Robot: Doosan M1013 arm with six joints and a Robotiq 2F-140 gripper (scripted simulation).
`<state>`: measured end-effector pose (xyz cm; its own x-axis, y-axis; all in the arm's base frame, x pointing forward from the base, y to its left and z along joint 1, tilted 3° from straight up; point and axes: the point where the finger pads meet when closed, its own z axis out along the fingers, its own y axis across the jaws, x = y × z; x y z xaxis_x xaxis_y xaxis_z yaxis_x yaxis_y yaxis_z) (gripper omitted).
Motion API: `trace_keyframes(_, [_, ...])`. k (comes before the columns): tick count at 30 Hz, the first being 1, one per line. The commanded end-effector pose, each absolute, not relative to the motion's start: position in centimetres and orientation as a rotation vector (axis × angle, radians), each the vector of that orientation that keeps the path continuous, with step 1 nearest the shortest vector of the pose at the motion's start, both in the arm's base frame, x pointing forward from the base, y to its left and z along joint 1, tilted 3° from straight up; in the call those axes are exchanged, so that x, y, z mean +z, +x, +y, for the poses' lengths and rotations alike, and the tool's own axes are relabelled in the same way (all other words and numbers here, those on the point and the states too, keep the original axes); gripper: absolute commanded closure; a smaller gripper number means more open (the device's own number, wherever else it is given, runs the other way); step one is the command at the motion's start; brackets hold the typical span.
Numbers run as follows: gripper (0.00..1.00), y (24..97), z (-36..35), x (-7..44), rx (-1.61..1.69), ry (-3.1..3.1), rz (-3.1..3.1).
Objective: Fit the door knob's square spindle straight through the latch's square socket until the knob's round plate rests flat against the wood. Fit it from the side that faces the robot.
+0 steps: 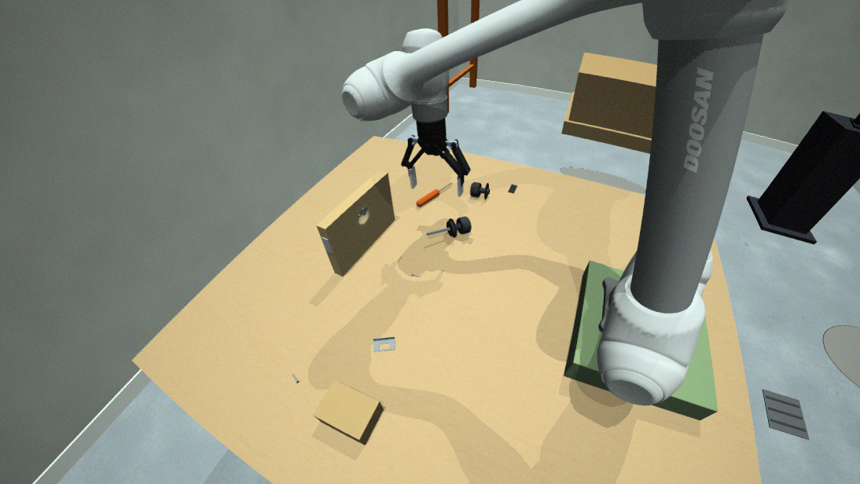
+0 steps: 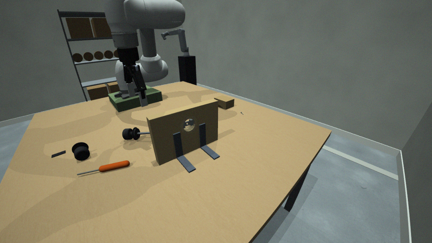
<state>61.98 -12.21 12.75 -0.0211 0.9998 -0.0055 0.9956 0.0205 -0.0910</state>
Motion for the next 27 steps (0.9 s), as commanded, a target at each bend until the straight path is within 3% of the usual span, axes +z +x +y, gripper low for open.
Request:
trace_keyframes(1, [0.00,57.3,-17.0,10.8,0.075,-2.231,-2.203])
trace_keyframes(13, [0.00,55.3,-18.9,10.0,0.074,-2.235,-2.203])
trace_keyframes(14, [0.43,55.3,-18.9,10.0,0.074,-2.236,-2.202])
trace_keyframes(27, [0.43,55.7,-19.3,8.9,0.107,-2.323,-2.029])
